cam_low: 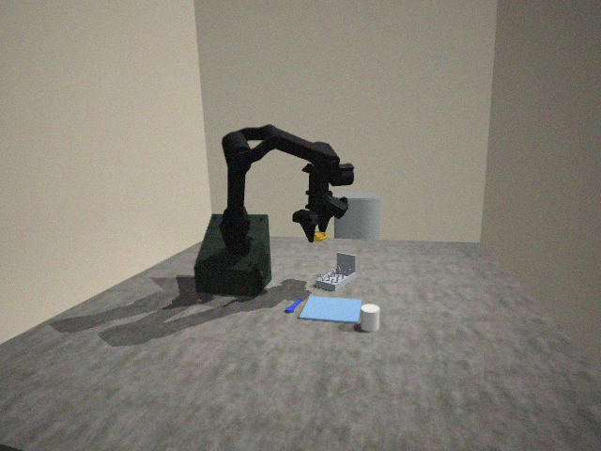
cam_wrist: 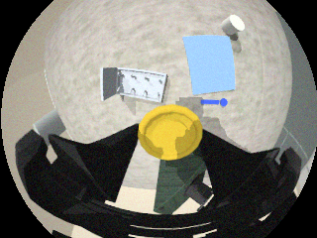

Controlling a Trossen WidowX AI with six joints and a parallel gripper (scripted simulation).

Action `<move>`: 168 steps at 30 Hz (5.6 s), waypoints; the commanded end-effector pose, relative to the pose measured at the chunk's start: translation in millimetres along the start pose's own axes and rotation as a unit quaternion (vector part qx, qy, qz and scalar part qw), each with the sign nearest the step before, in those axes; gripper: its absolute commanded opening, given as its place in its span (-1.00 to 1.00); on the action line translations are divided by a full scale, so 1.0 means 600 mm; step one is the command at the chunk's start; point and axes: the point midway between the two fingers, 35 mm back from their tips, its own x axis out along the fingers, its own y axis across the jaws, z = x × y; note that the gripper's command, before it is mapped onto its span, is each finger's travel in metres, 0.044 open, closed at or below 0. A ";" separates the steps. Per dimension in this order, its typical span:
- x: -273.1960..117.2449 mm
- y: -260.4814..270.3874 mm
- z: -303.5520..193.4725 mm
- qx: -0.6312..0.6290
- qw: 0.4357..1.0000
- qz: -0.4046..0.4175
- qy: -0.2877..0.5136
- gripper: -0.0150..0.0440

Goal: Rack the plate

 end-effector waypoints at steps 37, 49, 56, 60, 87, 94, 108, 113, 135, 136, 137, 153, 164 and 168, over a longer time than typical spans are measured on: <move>0.136 0.016 -0.016 -0.323 0.889 0.310 0.092 -0.49; 0.159 0.017 -0.010 -0.393 0.827 0.402 0.021 -0.49; 0.171 0.015 -0.005 -0.427 0.788 0.442 -0.039 -0.49; 0.176 0.013 -0.001 -0.444 0.765 0.460 -0.078 -0.49; 0.204 -0.024 0.028 -0.529 0.609 0.442 -0.392 -0.49; 0.208 -0.040 0.034 -0.544 0.569 0.396 -0.473 -0.49; 0.209 -0.040 0.036 -0.547 0.561 0.384 -0.488 -0.49; 0.211 -0.020 0.040 -0.547 0.564 0.383 -0.486 -0.49; 0.213 0.017 0.044 -0.548 0.563 0.375 -0.493 -0.49; 0.213 0.017 0.044 -0.548 0.563 0.375 -0.493 -0.49; 0.213 0.018 0.044 -0.548 0.563 0.374 -0.494 -0.49; 0.215 0.034 0.040 -0.548 0.562 0.367 -0.500 -0.49; 0.239 0.033 0.034 -0.548 0.564 0.369 -0.495 -0.49; 0.239 0.033 0.034 -0.548 0.564 0.369 -0.495 -0.49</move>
